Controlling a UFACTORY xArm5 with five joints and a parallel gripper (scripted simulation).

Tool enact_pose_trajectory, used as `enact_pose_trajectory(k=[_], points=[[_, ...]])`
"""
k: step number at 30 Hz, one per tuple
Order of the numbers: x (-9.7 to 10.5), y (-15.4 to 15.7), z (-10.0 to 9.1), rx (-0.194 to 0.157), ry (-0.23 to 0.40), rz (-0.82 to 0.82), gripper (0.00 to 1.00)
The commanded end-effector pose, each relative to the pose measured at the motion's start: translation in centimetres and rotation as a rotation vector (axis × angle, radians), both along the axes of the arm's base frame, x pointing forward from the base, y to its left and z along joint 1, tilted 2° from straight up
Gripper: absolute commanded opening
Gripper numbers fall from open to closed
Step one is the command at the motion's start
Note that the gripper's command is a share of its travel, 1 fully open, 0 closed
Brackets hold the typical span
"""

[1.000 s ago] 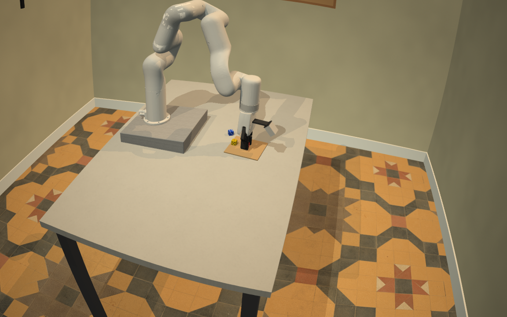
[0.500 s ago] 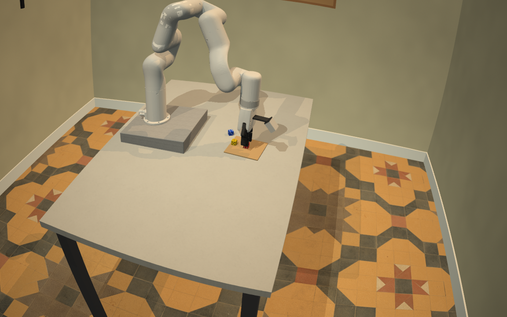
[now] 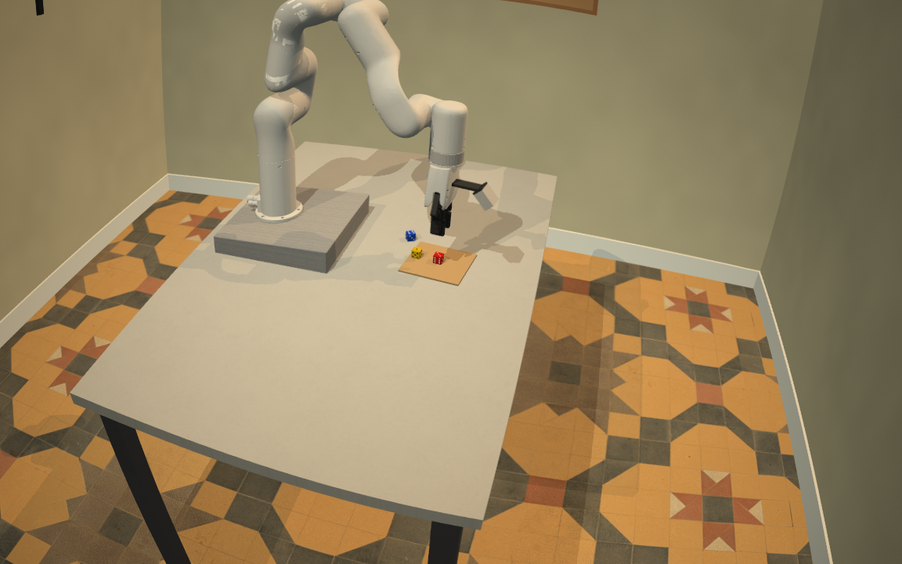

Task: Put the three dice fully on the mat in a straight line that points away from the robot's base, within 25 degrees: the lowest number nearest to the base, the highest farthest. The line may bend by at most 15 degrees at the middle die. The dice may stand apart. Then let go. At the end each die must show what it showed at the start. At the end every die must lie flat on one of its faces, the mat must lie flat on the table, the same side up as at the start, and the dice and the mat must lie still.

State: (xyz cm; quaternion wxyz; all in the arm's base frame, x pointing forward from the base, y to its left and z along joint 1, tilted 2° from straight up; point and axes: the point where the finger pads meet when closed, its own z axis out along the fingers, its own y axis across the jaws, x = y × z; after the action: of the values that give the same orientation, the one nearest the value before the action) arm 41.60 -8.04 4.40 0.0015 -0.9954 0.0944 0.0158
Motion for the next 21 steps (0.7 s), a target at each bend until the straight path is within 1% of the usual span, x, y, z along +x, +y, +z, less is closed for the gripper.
enact_pose_trajectory(k=[1, 4, 5, 21], points=[[0.11, -0.02, 1.11, 0.0, -0.002, 0.0, 0.36], [0.11, -0.02, 1.18, 0.0, -0.002, 0.0, 0.36], [0.11, -0.02, 1.18, 0.0, -0.002, 0.0, 1.0], [0.11, -0.02, 1.18, 0.0, -0.002, 0.0, 1.0]])
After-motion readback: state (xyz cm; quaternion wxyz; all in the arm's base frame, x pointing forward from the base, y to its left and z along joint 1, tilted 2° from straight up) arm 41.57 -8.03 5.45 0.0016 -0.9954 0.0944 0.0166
